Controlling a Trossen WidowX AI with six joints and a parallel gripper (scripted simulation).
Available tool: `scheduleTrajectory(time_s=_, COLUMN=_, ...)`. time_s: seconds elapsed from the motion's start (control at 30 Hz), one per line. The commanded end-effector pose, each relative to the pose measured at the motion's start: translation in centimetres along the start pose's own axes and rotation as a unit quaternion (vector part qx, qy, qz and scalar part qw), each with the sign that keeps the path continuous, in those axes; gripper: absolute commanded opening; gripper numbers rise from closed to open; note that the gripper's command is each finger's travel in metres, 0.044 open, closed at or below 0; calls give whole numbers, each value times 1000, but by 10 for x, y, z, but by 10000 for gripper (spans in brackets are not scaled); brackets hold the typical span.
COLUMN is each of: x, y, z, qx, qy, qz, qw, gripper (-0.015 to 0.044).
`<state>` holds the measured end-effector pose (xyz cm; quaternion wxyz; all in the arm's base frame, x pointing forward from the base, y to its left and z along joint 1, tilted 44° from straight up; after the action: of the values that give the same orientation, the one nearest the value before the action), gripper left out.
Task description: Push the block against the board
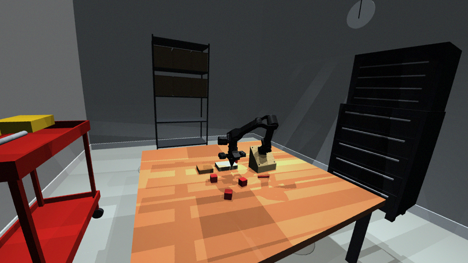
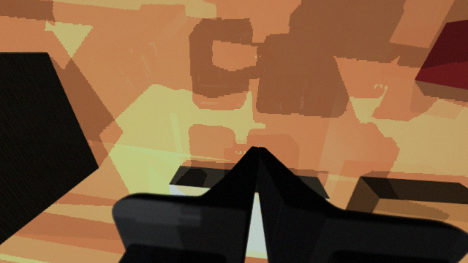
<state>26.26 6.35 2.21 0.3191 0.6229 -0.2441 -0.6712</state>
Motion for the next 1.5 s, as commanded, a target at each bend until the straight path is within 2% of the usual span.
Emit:
scheduleTrajectory(time_s=0.0, x=0, y=4, z=1, qx=-4, qy=-2, qz=2, qw=1000, gripper=0)
scheduleTrajectory(time_s=0.33, x=33, y=8, z=14, qx=1, qy=-163, qz=10, qw=987, gripper=0)
scheduleTrajectory(time_s=0.7, x=66, y=10, z=33, qx=6, qy=-347, qz=15, qw=938, gripper=0)
scheduleTrajectory(time_s=1.07, x=93, y=10, z=57, qx=7, qy=-517, qz=14, qw=856, gripper=0)
scheduleTrajectory(time_s=1.47, x=116, y=7, z=86, qx=3, qy=-680, qz=9, qw=733, gripper=0)
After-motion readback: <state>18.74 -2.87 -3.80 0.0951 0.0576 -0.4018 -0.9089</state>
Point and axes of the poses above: the point midway between the two fingers, 35 mm back from their tips, its own y axis back along the fingers, its own z axis across the jaws, x = y × z, the point moved 5 cm from there along y, back along the fingers, and after that the axes turned 6 degrees about -y, right-handed, at the moved point
